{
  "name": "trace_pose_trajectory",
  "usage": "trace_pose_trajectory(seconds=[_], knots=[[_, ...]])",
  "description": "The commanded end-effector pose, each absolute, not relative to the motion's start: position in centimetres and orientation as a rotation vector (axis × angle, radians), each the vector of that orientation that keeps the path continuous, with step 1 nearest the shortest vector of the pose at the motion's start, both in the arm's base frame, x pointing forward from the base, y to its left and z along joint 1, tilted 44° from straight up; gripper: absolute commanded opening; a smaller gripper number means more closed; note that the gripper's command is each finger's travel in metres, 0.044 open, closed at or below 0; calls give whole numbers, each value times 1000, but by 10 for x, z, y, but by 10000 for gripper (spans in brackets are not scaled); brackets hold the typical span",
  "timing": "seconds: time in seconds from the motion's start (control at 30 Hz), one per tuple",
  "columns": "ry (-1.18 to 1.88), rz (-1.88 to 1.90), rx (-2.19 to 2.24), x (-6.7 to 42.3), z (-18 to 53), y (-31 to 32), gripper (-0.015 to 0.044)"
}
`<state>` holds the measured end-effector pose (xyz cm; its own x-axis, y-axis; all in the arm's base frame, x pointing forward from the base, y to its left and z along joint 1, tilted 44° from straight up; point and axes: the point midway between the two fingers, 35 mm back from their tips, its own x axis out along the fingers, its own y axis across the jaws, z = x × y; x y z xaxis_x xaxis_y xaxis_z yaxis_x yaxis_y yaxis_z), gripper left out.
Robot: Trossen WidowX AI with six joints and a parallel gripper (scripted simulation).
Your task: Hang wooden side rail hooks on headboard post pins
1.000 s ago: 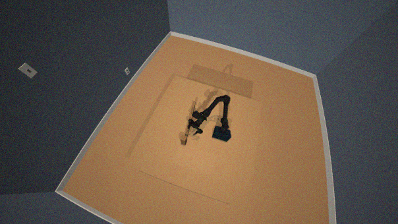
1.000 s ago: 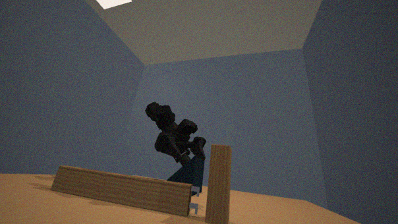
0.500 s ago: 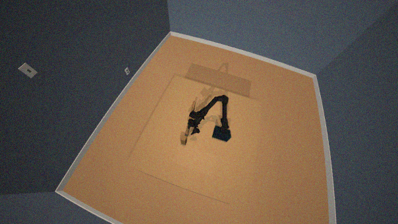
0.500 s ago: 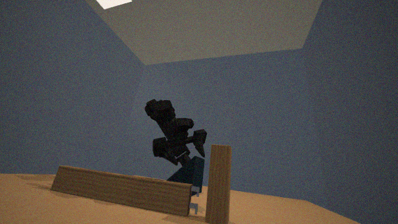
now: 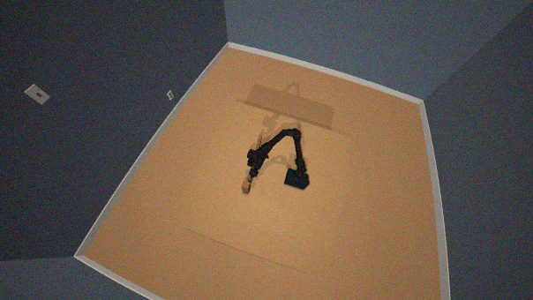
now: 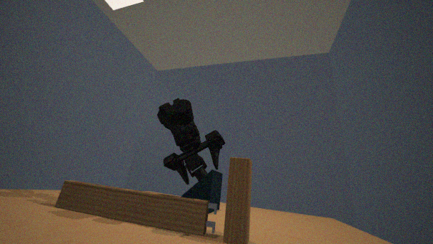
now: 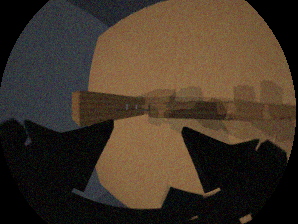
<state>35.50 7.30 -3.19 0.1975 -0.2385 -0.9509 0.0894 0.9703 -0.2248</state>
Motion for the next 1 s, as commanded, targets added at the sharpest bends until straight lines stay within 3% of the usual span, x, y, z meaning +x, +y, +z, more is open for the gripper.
trace_pose_trajectory(seconds=[0.0, 0.57, 0.97], knots=[[1197, -950, 246, 369, -23, 64, 440], [690, -1466, 574, 383, 0, 61, 440], [683, -1471, 578, 384, 1, 61, 440]])
